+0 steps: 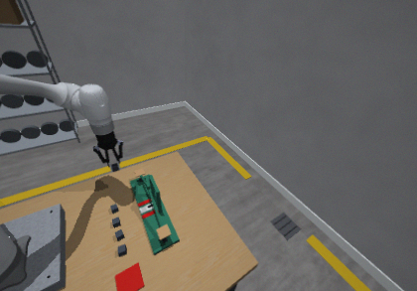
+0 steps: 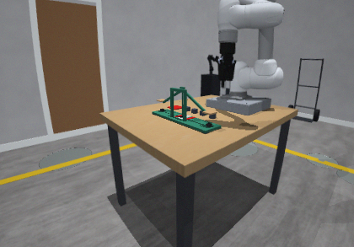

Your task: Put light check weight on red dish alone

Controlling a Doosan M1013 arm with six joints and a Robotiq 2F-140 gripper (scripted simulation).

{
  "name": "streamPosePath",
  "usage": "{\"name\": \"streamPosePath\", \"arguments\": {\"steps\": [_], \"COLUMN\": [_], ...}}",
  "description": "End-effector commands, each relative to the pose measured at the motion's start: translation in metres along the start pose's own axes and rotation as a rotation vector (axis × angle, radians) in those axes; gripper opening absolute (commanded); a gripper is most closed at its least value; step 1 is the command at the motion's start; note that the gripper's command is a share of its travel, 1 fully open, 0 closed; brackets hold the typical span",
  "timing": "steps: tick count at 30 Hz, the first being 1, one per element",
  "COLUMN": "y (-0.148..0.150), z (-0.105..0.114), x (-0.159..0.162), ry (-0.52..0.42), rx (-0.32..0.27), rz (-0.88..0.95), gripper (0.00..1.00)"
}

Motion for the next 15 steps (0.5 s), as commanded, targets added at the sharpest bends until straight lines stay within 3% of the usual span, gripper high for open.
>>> {"name": "streamPosePath", "arguments": {"steps": [1,2,6,15], "y": [-0.04,-0.075,-0.107,-0.109], "z": [0.0,-0.002,-0.004,-0.005], "x": [-0.006,-0.015,-0.025,-0.025], "ry": [-0.001,-0.001,-0.001,-0.001], "rx": [0.003,0.003,0.003,0.003], "rz": [0.001,0.001,0.001,0.001], "gripper": [0.24,0.24,0.24,0.24]}}
Point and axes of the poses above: the point where the finger pads meet when closed, its own z axis back along the fingers, its own y axis across the jaws, x = y × z, the point moved 1 cm from there along z, back along the fingers, and after that the axes turned 12 degrees about z, right-handed, at the moved point
